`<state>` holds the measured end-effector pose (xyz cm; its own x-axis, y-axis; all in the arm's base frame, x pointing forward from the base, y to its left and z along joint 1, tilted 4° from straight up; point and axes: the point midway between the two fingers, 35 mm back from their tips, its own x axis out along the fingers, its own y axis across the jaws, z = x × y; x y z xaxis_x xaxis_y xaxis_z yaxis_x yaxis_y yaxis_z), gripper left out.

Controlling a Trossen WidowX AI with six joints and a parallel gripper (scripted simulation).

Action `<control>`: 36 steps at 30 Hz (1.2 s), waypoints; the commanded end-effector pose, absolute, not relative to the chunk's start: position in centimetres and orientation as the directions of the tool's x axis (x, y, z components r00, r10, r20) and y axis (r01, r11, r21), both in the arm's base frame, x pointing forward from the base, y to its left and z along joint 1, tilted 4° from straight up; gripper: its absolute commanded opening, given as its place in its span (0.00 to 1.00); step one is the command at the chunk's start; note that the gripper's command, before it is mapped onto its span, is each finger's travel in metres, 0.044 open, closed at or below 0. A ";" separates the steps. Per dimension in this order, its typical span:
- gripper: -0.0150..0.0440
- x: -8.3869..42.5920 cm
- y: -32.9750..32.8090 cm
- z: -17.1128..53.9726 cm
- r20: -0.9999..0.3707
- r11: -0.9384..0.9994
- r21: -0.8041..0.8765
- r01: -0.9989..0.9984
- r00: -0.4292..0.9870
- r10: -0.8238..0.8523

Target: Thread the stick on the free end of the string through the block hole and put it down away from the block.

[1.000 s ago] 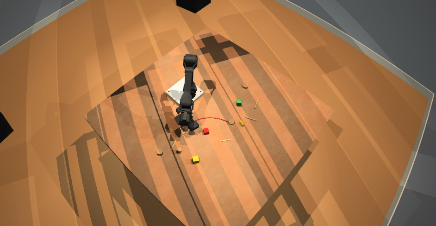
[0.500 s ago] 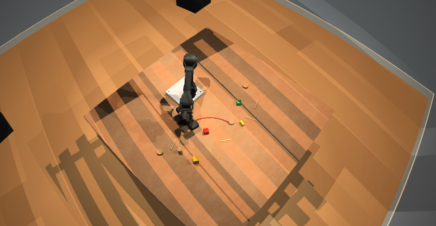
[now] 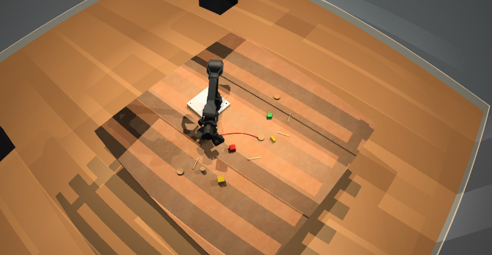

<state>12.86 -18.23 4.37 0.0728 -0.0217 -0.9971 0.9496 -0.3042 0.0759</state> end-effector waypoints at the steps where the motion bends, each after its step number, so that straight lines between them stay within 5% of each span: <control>1: 0.25 12.9 -18.3 5.1 -0.997 -0.300 0.081 0.950 0.076 -0.026; 36: 0.25 12.8 -18.0 7.7 -0.997 -0.241 0.075 0.968 0.073 -0.019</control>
<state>12.61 -18.05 7.64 0.0730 -0.0223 -0.9971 0.9561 -0.2828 0.0763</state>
